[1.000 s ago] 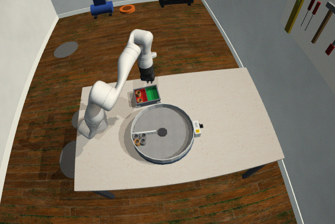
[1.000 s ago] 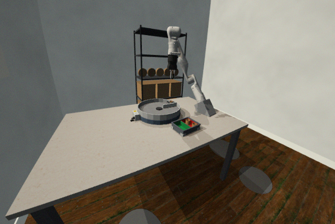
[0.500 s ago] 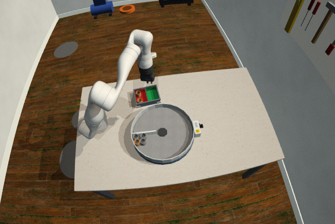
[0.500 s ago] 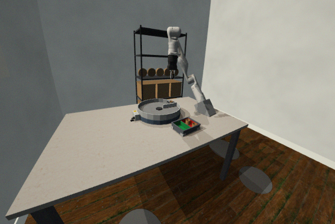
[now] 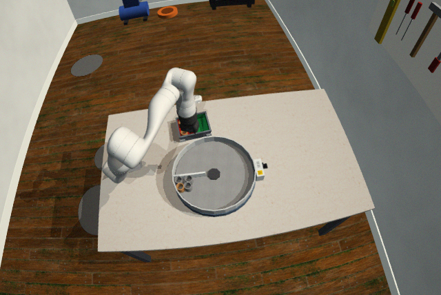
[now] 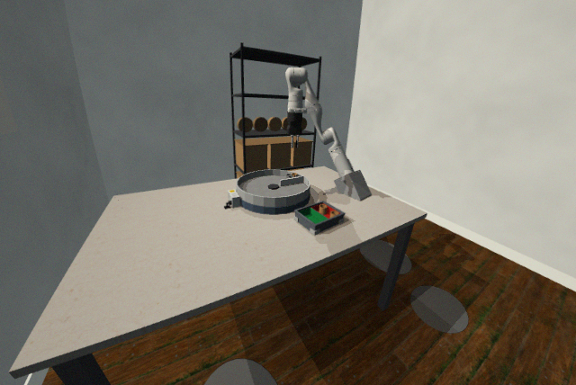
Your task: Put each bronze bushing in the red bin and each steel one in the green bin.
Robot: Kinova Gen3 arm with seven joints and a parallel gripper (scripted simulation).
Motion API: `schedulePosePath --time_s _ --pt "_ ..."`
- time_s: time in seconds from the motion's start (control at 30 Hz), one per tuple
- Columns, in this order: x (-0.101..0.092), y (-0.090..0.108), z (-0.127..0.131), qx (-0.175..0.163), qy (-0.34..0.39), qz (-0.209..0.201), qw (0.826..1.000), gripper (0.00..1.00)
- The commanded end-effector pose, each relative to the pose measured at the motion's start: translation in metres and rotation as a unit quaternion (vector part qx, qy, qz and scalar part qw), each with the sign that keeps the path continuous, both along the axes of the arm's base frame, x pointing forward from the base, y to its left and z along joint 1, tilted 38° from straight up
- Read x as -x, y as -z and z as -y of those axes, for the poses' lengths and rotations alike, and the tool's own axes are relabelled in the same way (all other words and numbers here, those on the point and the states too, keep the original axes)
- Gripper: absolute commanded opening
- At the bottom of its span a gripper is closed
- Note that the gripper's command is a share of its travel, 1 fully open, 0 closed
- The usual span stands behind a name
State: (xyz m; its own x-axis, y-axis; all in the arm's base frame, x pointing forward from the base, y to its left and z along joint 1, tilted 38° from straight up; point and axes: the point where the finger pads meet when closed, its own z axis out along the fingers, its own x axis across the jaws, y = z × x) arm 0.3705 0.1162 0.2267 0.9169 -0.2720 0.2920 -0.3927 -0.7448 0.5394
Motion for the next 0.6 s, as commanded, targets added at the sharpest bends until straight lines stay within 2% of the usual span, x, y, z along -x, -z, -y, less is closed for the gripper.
schedulePosePath --time_s 0.0,0.03,0.2,0.3,0.47,0.57 --pt "-0.003 -0.006 0.01 -0.006 0.005 0.014 1.0 0.45" --pt "-0.003 -0.006 0.01 -0.006 0.005 0.014 1.0 0.45" --pt "0.012 0.005 0.065 -0.007 0.023 0.027 0.999 0.45" --pt "0.012 0.005 0.065 -0.007 0.023 0.027 0.999 0.45" --pt "0.027 0.015 0.121 -0.008 0.042 0.04 0.998 0.45" --pt "0.027 0.015 0.121 -0.008 0.042 0.04 0.998 0.45"
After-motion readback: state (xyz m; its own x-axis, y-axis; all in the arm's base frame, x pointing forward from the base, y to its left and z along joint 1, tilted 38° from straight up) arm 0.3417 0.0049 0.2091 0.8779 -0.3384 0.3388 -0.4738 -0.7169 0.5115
